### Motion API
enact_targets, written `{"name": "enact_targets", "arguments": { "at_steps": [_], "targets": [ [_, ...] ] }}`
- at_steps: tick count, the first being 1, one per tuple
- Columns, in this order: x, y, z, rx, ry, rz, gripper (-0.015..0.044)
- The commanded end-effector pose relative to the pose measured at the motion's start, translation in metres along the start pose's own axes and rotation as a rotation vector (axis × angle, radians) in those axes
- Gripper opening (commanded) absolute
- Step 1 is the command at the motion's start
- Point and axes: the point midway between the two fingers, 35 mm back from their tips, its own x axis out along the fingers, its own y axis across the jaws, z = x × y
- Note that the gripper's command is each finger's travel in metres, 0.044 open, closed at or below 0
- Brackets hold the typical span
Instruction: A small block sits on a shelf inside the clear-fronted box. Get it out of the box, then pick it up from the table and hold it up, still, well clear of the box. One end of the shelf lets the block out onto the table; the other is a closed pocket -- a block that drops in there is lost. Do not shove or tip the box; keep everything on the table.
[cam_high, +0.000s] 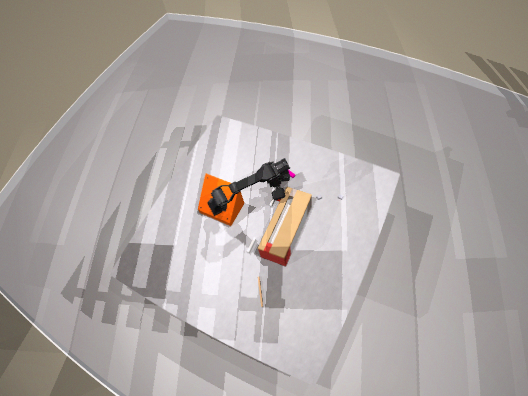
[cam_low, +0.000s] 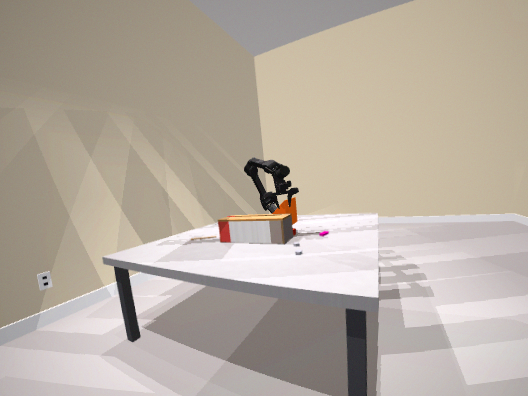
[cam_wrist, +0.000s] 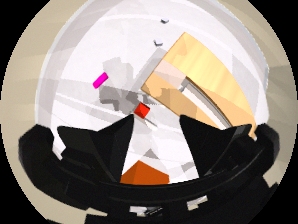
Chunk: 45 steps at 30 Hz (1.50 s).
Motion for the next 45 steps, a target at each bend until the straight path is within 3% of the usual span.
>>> {"name": "enact_targets", "arguments": {
  "at_steps": [1,26,45],
  "targets": [
    [0.004,0.015,-0.003,-0.930,0.033,-0.121,0.0285],
    [-0.002,0.038,-0.004,-2.534,0.316,-0.251,0.0285],
    [0.001,0.038,-0.004,-2.573,0.327,-0.251,0.0285]
  ]
}}
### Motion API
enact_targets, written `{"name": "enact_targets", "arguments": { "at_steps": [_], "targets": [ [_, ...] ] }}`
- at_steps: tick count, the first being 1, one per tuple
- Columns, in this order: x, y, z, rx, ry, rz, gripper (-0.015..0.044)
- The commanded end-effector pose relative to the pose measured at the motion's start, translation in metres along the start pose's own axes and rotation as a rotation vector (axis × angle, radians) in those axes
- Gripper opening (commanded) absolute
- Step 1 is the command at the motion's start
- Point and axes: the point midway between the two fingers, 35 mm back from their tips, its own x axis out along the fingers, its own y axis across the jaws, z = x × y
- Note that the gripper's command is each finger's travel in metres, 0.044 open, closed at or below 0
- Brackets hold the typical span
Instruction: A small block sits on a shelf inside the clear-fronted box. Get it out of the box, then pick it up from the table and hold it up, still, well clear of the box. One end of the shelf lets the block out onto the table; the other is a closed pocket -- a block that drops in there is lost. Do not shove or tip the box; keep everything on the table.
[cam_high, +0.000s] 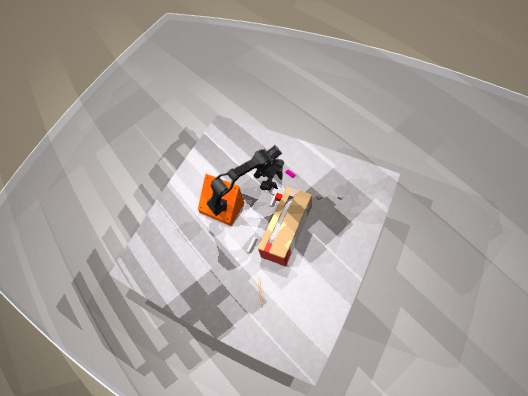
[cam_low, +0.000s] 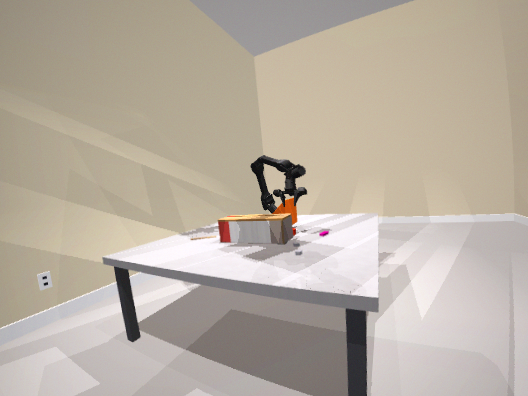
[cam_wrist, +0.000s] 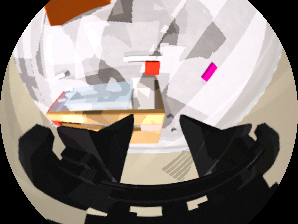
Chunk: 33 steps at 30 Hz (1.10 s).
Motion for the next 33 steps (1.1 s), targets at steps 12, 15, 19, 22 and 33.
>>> {"name": "enact_targets", "arguments": {
  "at_steps": [12,15,19,22,33],
  "targets": [
    [0.085,0.004,0.042,-0.019,0.005,0.007,0.0285],
    [0.088,0.003,0.043,-0.019,0.005,0.007,0.0285],
    [0.094,0.003,0.045,-0.019,0.005,0.007,0.0285],
    [0.098,0.003,0.047,-0.019,0.005,0.007,0.0285],
    [0.115,0.002,0.053,-0.019,0.005,0.007,0.0285]
  ]
}}
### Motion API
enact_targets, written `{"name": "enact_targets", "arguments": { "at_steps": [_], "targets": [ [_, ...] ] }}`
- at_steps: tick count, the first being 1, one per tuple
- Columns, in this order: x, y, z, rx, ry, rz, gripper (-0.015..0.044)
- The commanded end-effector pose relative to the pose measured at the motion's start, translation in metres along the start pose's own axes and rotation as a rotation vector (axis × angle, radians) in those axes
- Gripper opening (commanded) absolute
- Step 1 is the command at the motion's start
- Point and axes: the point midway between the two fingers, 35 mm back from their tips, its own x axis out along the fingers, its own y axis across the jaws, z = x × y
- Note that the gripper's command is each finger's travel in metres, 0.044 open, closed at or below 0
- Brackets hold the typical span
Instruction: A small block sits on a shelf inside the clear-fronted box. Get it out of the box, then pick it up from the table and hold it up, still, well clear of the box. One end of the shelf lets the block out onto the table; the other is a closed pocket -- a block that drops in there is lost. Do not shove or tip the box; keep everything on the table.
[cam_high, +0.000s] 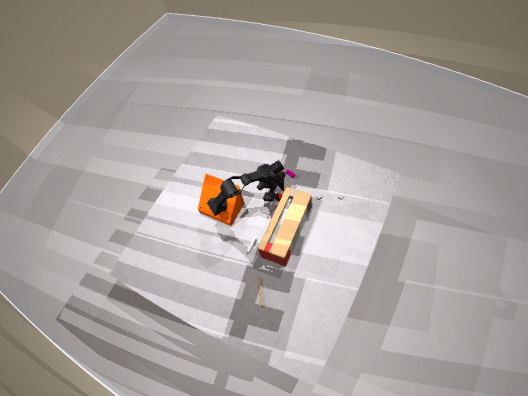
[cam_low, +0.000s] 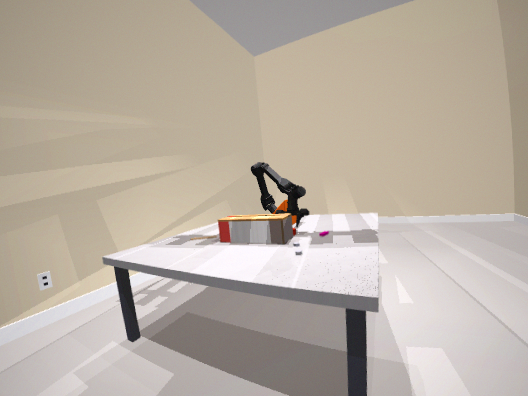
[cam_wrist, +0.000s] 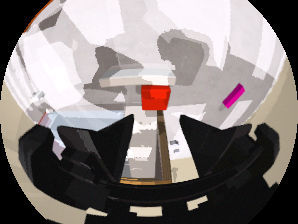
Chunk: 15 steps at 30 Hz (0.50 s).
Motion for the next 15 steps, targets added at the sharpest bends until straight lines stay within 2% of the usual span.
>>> {"name": "enact_targets", "arguments": {
  "at_steps": [1,15],
  "targets": [
    [0.008,0.002,0.005,-0.010,-0.002,0.009,0.0285],
    [0.028,0.002,0.014,-0.010,-0.002,0.010,0.0285]
  ]
}}
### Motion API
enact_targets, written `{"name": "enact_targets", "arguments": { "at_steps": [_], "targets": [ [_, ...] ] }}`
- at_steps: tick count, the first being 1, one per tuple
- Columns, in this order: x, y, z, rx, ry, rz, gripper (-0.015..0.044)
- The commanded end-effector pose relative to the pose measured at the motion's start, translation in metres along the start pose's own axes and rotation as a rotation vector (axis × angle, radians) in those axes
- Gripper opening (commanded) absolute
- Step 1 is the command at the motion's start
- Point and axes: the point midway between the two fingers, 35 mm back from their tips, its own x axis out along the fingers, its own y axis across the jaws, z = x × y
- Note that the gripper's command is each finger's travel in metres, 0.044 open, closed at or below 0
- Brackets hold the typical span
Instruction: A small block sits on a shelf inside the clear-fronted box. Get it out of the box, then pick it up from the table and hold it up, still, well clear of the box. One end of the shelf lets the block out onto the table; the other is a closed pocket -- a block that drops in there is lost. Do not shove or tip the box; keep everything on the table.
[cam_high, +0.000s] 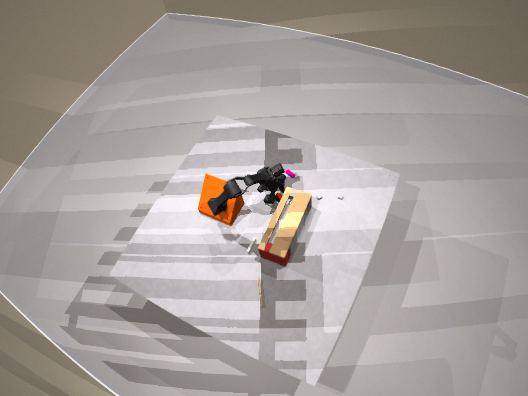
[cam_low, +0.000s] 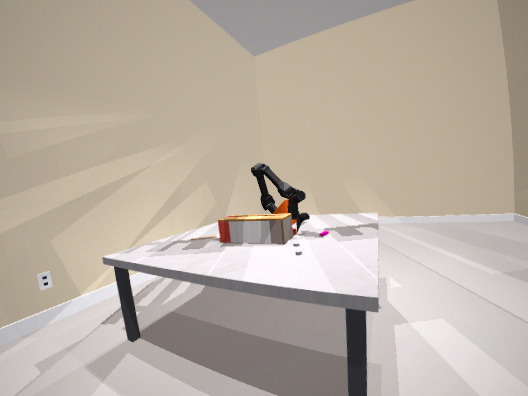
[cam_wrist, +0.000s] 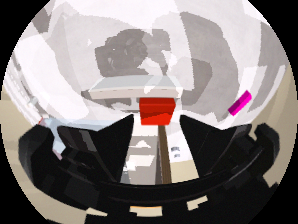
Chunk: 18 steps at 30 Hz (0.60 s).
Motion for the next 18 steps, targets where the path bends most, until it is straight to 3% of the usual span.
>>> {"name": "enact_targets", "arguments": {
  "at_steps": [1,5,12,15,18],
  "targets": [
    [0.0071,0.0024,0.0056,-0.010,-0.003,0.009,0.0285],
    [0.0104,0.0027,0.0072,-0.010,-0.003,0.009,0.0285],
    [0.0104,0.0027,0.0072,-0.010,-0.003,0.009,0.0101],
    [0.0104,0.0027,0.0072,-0.010,-0.003,0.009,0.0081],
    [0.0018,-0.0018,0.0003,0.014,0.019,-0.009,0.0003]
  ]
}}
